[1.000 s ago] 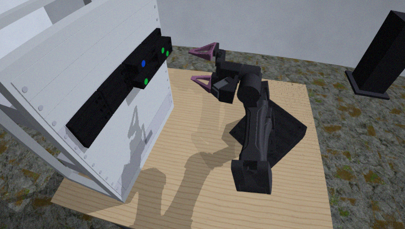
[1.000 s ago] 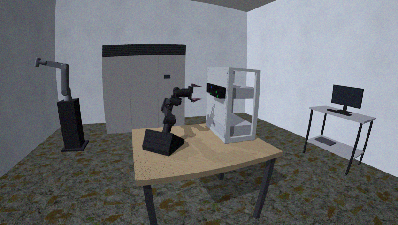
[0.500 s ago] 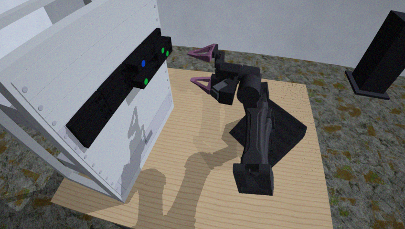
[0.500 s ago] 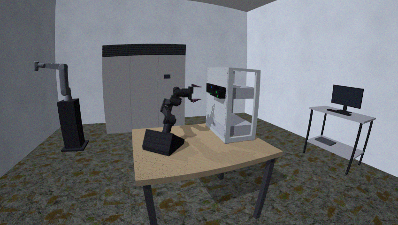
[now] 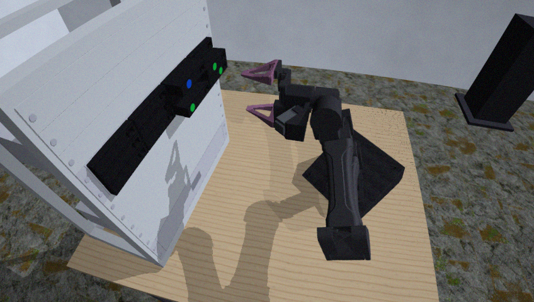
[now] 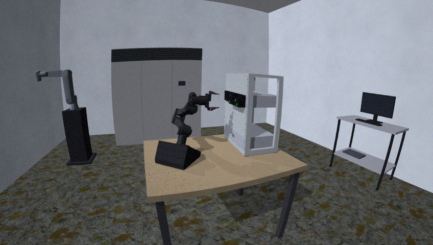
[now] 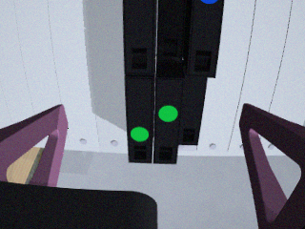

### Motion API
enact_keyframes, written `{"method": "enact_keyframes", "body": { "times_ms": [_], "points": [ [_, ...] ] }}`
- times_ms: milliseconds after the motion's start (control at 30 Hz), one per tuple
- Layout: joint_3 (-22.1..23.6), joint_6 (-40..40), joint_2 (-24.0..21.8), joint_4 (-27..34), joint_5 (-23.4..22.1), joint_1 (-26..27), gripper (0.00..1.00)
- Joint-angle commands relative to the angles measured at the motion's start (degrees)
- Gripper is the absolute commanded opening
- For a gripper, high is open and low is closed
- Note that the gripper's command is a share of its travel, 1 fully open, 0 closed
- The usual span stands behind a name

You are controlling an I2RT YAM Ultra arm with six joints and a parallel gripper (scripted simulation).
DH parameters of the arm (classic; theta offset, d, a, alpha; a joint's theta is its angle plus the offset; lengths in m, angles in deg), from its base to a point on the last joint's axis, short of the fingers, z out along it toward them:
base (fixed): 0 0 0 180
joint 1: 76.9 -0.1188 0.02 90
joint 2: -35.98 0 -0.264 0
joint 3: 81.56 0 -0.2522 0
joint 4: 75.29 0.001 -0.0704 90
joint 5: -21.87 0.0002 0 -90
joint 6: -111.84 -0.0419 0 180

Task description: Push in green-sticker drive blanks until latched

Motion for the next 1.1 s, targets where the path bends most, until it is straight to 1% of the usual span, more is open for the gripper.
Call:
{"method": "enact_keyframes", "body": {
  "times_ms": [0, 200, 333, 400, 433, 600, 767, 867, 900, 967, 1000, 1067],
  "points": [
    [-2.73, 3.78, -1.42, 7.34, 2.79, -2.16, 1.0],
    [-5.39, 10.0, -2.58, 16.52, 5.12, -7.08, 1.0],
    [-7.43, 14.94, -3.05, 23.27, 7.59, -11.28, 1.0],
    [-7.43, 14.94, -3.05, 23.27, 7.59, -11.28, 1.0],
    [-8.4, 18.15, -3.61, 27.68, 9.46, -13.45, 1.0],
    [-11.1, 24.43, -4.19, 36.32, 14.38, -19.51, 1.0],
    [-14.03, 30.86, -4.26, 44.61, 20.99, -26.86, 1.0],
    [-15.71, 34.3, -4.13, 48.84, 25.81, -31.82, 1.0],
    [-16.21, 35.61, -3.33, 50.02, 27.34, -33.72, 1.0],
    [-16.21, 35.61, -3.33, 50.02, 27.34, -33.72, 1.0],
    [-17.05, 38.26, -2.28, 52.75, 31.24, -37.62, 1.0],
    [-17.88, 39.85, -1.67, 54.21, 34.51, -41.02, 1.0]
  ]
}}
